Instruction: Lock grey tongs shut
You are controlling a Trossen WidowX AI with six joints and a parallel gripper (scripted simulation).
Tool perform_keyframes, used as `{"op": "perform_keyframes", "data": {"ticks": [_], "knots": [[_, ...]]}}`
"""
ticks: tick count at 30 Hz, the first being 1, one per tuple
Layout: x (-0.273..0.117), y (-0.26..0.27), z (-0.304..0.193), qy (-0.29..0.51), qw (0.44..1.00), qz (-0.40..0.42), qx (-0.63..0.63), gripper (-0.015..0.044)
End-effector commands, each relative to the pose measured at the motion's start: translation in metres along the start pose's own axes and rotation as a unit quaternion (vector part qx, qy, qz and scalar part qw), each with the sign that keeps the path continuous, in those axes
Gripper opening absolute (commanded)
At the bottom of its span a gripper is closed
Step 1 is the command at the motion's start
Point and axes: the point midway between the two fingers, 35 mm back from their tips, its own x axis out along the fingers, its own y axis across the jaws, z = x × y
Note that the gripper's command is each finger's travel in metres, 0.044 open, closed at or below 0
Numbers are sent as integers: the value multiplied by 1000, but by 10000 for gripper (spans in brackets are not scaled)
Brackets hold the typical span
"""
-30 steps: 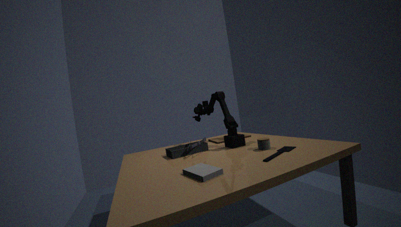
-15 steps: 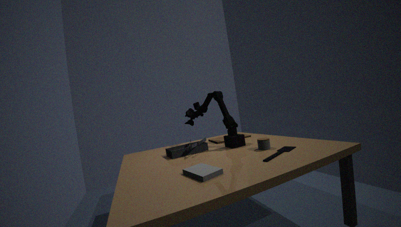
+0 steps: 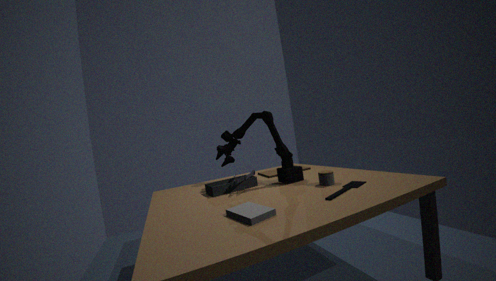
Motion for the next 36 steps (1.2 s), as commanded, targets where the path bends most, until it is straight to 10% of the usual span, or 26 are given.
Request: {"op": "perform_keyframes", "data": {"ticks": [1, 14, 36], "knots": [[-3, 64, 36, 26, 993, 98, -52, 440], [-90, 238, 81, 134, 883, 352, -281, 440], [-81, 242, 82, 136, 880, 354, -285, 440]]}}
